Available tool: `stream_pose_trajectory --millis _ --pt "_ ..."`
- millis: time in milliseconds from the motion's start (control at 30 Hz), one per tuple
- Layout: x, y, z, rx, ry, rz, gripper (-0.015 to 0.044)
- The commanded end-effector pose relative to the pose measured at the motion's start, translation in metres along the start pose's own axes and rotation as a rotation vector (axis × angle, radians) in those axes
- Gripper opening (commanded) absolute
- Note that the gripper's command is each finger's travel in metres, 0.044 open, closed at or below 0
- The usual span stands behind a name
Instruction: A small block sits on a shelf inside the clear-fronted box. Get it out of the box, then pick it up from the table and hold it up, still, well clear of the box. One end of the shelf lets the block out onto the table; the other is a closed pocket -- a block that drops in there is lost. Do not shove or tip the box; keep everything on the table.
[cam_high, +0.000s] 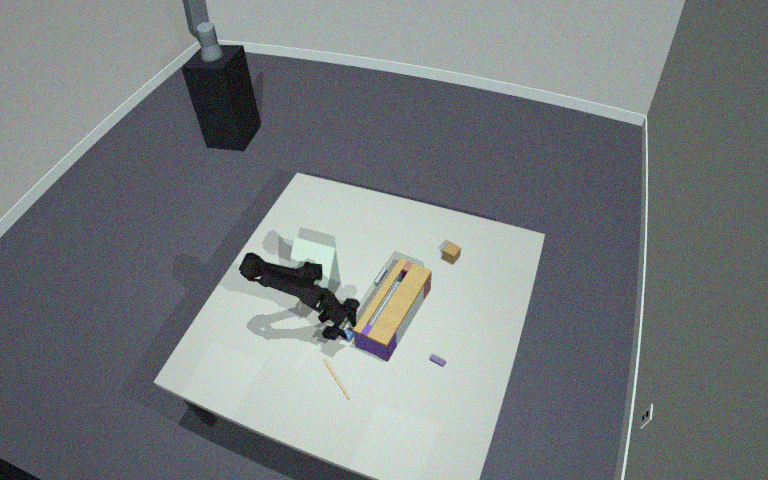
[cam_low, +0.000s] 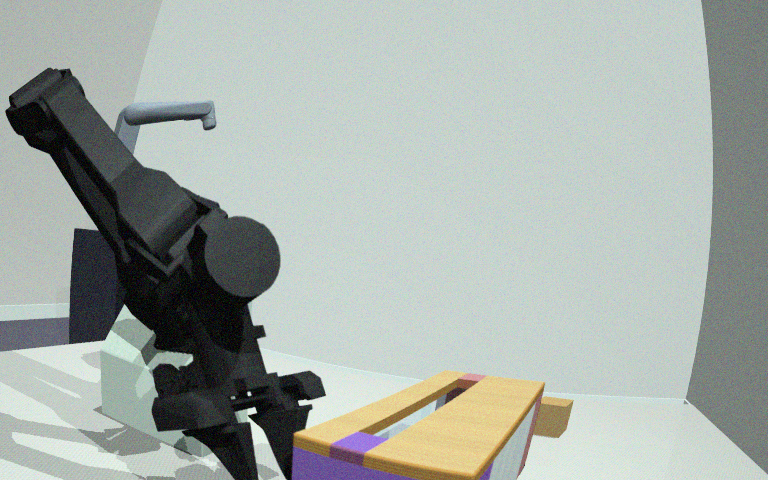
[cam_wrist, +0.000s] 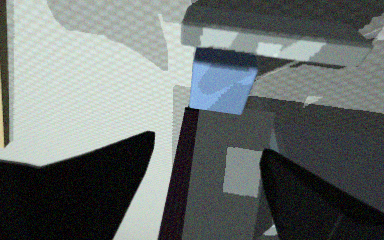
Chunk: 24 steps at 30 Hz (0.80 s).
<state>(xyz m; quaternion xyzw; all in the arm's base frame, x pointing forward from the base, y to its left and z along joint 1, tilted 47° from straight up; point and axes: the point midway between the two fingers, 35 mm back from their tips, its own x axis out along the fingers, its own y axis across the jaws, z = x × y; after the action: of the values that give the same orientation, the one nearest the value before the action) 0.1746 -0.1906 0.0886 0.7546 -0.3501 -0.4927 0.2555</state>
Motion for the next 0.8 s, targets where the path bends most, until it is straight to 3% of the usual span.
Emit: stream_pose_trajectory --millis 0,767 --pt "0.006 -0.004 0.004 -0.007 -0.005 -0.009 0.0285" --pt "0.039 -0.003 0.021 -0.010 -0.004 -0.005 0.0285"
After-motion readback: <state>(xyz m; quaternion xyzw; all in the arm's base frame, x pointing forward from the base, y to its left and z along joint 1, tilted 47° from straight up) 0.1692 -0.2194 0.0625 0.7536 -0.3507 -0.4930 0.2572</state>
